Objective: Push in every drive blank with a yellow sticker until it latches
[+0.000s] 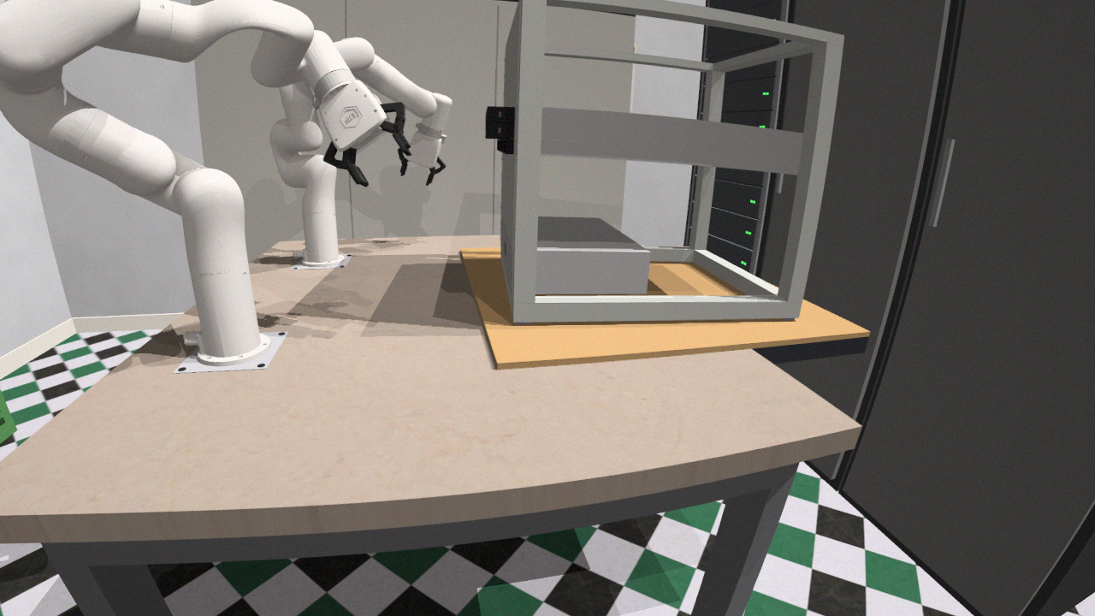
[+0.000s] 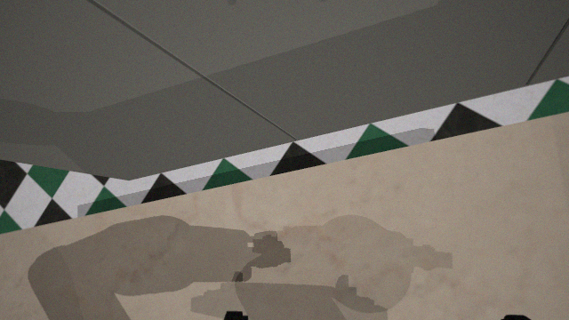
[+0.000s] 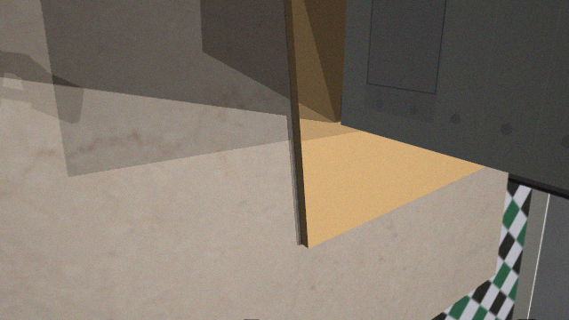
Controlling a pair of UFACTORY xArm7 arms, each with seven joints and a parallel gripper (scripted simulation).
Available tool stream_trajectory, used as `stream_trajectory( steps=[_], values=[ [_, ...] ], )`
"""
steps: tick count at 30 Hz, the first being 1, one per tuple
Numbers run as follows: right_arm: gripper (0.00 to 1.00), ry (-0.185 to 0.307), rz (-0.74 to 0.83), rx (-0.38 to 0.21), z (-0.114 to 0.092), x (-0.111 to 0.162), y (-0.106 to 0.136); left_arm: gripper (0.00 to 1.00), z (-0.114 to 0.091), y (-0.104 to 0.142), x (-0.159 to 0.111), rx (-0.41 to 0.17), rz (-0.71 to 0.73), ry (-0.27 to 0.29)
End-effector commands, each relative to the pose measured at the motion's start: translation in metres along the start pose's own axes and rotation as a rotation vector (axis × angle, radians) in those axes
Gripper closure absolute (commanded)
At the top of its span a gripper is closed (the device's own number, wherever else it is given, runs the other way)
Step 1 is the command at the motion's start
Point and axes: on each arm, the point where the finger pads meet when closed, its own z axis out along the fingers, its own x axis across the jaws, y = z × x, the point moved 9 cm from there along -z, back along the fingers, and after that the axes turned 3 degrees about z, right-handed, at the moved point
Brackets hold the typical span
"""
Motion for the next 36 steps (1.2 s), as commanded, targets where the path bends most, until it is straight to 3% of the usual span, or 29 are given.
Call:
stream_trajectory(
  steps=[1,2,10,17,19,32,36],
  values=[
    [0.0,0.164,0.069,-0.012,-0.011,0.003,-0.013,0.0,0.003,-0.014,-0.012,-0.02,-0.007,0.018],
    [0.0,0.164,0.069,-0.012,-0.011,0.003,-0.013,0.0,0.003,-0.014,-0.012,-0.02,-0.007,0.018],
    [0.0,0.389,0.138,0.026,-0.033,0.0,-0.033,0.0,0.012,-0.038,-0.042,-0.064,-0.023,0.05],
    [0.0,0.553,0.174,0.081,-0.049,-0.007,-0.051,0.0,0.02,-0.053,-0.065,-0.091,-0.035,0.076],
    [0.0,0.553,0.174,0.081,-0.049,-0.007,-0.051,0.0,0.02,-0.053,-0.065,-0.091,-0.035,0.076],
    [0.0,0.769,0.193,0.198,-0.069,-0.026,-0.078,0.0,0.037,-0.08,-0.115,-0.137,-0.064,0.132],
    [0.0,0.793,0.193,0.214,-0.071,-0.029,-0.082,0.0,0.04,-0.083,-0.122,-0.142,-0.068,0.14]
  ],
)
